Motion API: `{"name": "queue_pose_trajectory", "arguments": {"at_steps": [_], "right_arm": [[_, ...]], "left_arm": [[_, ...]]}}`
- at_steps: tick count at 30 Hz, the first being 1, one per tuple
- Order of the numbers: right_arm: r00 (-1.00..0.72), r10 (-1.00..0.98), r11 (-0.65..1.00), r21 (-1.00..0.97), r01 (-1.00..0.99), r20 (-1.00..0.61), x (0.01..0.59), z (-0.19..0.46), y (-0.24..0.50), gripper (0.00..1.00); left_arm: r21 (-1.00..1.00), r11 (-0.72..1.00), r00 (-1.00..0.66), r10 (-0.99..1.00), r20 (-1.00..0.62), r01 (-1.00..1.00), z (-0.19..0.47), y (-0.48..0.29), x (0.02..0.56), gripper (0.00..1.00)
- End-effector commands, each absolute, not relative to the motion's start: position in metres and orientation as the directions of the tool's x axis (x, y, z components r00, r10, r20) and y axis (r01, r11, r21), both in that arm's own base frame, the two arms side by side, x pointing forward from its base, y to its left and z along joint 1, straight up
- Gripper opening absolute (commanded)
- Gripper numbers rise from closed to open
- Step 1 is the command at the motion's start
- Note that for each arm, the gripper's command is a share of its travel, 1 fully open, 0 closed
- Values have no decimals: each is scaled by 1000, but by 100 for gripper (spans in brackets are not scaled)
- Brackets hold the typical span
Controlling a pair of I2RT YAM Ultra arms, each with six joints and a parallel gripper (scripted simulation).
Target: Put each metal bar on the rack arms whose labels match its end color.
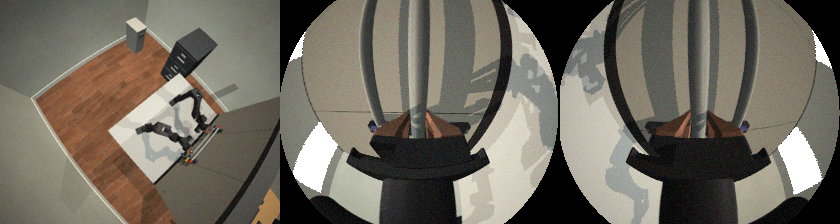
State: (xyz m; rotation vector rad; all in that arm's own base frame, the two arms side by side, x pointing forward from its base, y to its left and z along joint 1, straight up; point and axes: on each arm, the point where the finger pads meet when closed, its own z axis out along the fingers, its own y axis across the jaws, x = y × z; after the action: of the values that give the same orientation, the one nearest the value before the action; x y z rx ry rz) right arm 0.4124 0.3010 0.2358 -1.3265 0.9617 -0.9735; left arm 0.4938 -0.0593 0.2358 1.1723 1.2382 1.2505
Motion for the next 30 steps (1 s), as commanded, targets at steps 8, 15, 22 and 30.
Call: {"name": "queue_pose_trajectory", "arguments": {"at_steps": [8, 15, 22, 30], "right_arm": [[317, -949, 0, -1000, 0, 0, 413, 236, 301, 0], [317, -949, 0, -1000, 0, 0, 411, 236, 300, 0], [317, -949, 0, -1000, 0, 0, 409, 236, 300, 0], [317, -949, 0, -1000, 0, 0, 409, 238, 300, 0]], "left_arm": [[1000, 0, -57, 998, 0, 1, 236, -56, 495, 0], [1000, 0, -57, 998, 0, 1, 236, -56, 493, 0], [1000, 0, -57, 998, 0, 1, 236, -56, 491, 0], [1000, 0, -57, 998, 0, 1, 238, -56, 491, 0]]}}
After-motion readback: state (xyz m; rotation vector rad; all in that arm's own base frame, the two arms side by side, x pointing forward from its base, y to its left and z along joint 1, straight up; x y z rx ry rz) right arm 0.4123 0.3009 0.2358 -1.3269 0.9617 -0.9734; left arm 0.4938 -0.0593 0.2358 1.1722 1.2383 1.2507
